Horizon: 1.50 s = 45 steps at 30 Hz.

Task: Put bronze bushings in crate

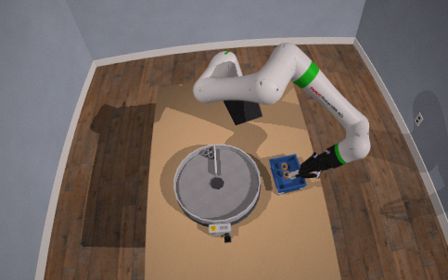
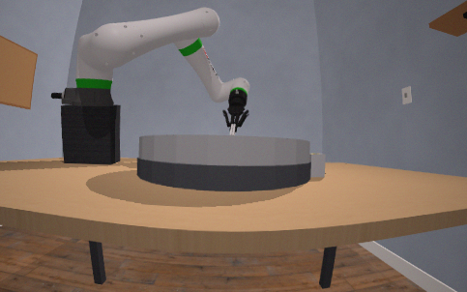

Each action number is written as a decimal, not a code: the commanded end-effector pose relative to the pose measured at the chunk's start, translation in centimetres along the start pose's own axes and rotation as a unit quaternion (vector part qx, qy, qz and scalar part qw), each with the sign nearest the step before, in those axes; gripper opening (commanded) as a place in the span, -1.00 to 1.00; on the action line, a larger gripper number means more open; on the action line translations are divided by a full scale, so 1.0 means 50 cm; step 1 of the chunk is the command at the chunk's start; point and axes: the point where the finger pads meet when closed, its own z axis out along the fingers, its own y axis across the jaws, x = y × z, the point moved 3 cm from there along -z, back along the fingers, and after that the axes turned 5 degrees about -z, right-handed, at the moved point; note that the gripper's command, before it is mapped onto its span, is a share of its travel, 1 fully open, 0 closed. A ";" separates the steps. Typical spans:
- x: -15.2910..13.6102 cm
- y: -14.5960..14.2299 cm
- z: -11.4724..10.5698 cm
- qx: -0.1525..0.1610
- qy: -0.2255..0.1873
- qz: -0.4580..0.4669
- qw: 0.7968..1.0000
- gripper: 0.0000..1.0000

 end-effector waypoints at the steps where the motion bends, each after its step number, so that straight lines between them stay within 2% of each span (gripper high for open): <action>1: 0.031 0.003 0.036 0.000 0.000 0.000 1.000 -1.00; 8: 0.043 0.004 0.051 0.000 0.000 0.000 1.000 -1.00; 45: 0.044 0.004 0.051 0.000 0.000 0.000 1.000 -1.00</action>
